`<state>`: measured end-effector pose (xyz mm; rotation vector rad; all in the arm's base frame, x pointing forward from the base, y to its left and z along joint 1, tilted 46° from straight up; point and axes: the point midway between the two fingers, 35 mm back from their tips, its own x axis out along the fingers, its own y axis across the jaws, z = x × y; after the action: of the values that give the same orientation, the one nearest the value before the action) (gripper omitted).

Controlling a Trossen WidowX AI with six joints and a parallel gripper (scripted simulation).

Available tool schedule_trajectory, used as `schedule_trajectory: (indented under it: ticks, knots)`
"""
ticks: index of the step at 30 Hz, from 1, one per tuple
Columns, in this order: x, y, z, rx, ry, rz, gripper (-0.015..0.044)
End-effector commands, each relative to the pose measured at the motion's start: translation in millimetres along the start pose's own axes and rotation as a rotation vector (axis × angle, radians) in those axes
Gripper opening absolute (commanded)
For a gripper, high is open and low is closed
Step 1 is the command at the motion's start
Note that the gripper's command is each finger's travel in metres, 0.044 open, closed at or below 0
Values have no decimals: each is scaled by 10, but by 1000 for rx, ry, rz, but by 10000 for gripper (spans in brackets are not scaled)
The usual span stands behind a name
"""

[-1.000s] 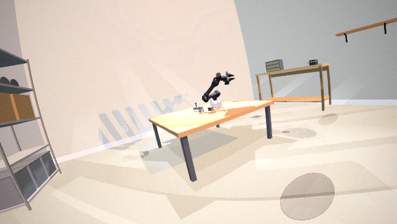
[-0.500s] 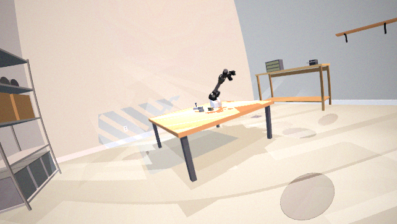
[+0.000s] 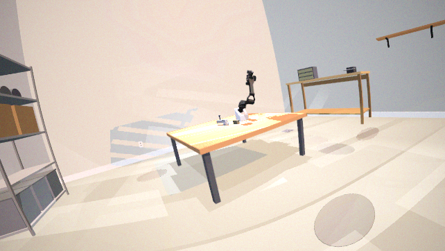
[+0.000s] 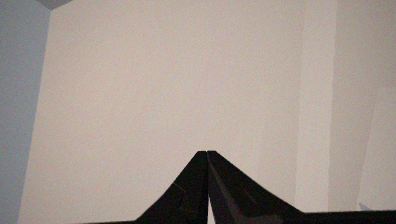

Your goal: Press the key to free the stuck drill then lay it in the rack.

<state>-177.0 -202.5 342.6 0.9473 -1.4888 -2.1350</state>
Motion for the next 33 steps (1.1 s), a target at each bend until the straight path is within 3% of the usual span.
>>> schedule_trajectory:
  ticks: [1,9,14,19,26,33]
  knots:
    - [266,-193,-664,-310,246,-99,0]
    - [313,-671,-1827,-834,675,-140,0]
    - [82,-1120,-2464,-1113,966,-132,0]
    - [-125,-1419,-2801,-1306,1161,-99,0]
    - [-815,-2183,-3395,-1754,1678,88,0]
    - [-1616,-3005,-3582,-2057,2253,387,0]
